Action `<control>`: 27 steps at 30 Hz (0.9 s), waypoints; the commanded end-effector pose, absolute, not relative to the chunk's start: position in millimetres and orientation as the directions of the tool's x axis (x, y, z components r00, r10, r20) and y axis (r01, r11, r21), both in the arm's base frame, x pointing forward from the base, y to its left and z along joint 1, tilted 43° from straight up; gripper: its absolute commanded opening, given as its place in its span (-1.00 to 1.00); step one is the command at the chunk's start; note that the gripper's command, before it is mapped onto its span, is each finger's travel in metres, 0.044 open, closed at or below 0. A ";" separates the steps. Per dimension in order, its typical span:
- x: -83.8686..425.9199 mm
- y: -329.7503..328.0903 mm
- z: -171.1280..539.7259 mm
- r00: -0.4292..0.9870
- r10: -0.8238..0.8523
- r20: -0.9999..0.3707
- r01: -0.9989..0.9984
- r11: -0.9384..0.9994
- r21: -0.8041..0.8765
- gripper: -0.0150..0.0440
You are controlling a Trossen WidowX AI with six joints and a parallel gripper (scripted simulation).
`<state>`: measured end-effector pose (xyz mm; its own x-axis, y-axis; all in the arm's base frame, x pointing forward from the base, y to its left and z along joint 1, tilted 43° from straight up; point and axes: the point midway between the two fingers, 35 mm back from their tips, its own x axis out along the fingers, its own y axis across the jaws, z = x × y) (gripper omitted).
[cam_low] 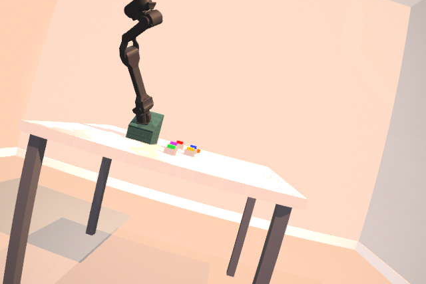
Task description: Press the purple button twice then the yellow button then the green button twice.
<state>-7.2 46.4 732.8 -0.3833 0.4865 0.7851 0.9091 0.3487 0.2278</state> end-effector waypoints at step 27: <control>419.3 -42.1 559.5 0.836 -0.116 0.537 0.228 0.963 -0.147 0.86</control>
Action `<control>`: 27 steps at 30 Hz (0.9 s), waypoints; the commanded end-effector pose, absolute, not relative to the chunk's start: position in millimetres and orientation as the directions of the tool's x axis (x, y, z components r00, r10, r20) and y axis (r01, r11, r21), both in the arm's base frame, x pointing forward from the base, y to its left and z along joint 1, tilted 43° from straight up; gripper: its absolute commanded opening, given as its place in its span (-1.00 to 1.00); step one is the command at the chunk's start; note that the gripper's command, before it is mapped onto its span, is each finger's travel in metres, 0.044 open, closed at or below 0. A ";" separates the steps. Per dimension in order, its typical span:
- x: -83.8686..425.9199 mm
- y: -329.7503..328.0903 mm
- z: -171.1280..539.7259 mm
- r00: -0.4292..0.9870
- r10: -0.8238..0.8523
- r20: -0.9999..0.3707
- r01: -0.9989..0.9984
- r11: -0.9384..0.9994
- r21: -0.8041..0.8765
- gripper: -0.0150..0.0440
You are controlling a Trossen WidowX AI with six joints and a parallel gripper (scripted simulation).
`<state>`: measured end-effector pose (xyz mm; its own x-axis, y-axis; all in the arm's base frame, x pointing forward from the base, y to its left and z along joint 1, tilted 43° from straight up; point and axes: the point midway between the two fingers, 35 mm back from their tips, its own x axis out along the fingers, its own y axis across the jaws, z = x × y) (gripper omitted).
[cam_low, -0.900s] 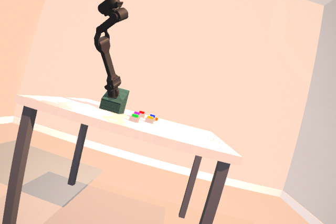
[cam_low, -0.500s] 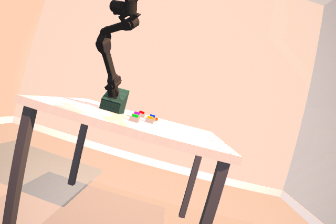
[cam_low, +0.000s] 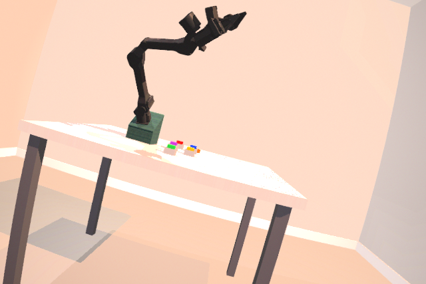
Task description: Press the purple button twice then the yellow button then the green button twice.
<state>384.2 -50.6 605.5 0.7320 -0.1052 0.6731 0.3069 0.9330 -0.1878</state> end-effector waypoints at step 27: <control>370.2 69.5 86.6 0.467 -0.220 -0.857 0.204 0.969 -0.138 0.86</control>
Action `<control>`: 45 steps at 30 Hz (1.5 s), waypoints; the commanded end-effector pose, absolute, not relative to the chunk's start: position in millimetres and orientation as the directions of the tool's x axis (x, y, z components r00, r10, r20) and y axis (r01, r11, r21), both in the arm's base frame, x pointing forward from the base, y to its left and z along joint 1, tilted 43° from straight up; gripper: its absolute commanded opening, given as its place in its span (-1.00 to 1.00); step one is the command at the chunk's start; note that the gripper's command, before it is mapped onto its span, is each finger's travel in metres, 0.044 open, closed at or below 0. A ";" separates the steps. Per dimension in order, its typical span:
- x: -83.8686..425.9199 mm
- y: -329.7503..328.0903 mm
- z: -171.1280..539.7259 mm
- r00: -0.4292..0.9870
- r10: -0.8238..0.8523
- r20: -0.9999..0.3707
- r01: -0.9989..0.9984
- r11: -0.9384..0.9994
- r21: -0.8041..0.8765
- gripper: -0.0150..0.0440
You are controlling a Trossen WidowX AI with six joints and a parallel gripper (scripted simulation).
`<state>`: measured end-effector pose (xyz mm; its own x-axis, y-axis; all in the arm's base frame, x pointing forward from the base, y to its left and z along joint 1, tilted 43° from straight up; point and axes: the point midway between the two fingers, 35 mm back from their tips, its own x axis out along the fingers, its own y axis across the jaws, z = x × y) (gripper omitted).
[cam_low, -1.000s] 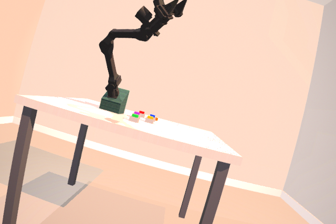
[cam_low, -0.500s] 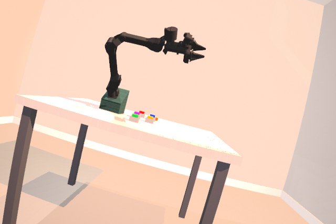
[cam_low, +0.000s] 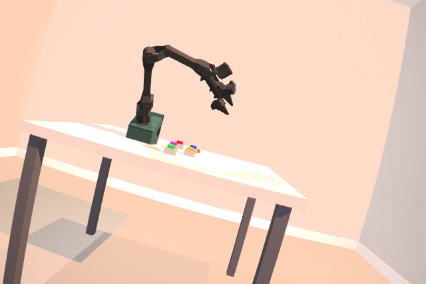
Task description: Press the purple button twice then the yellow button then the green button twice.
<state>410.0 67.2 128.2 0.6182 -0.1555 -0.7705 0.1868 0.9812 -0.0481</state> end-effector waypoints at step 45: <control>182.4 -19.1 -23.7 -0.100 -0.672 -0.734 0.018 0.736 -0.676 -0.42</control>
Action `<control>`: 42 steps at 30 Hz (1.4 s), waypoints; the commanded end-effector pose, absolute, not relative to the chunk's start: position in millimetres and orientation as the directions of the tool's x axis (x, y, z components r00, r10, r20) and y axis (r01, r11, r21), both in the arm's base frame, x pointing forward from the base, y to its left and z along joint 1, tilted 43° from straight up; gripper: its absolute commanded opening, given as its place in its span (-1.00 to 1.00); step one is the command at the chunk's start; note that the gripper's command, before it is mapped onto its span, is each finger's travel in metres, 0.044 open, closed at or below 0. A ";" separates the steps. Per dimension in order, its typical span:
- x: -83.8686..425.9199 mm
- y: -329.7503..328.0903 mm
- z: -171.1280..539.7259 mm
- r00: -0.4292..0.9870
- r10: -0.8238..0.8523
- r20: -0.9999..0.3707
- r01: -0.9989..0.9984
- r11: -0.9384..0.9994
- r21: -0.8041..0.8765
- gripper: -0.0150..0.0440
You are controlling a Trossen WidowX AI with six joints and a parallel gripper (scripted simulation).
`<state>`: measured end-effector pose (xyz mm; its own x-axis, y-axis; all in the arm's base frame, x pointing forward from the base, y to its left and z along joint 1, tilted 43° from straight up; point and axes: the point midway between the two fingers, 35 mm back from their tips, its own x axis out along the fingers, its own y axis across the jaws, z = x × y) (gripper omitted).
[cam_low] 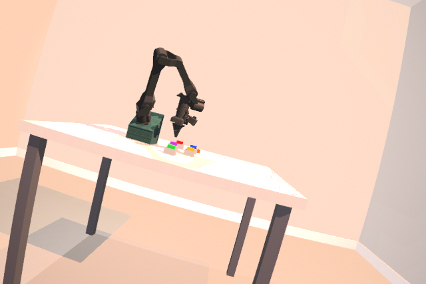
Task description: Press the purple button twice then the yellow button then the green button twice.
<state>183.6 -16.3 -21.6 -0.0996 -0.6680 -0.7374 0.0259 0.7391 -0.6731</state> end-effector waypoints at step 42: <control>182.6 -23.2 -28.7 -0.099 -0.670 -0.735 0.021 0.737 -0.675 -0.42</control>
<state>178.7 -35.9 -40.3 -0.1071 -0.6750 -0.7300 0.0153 0.7330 -0.6800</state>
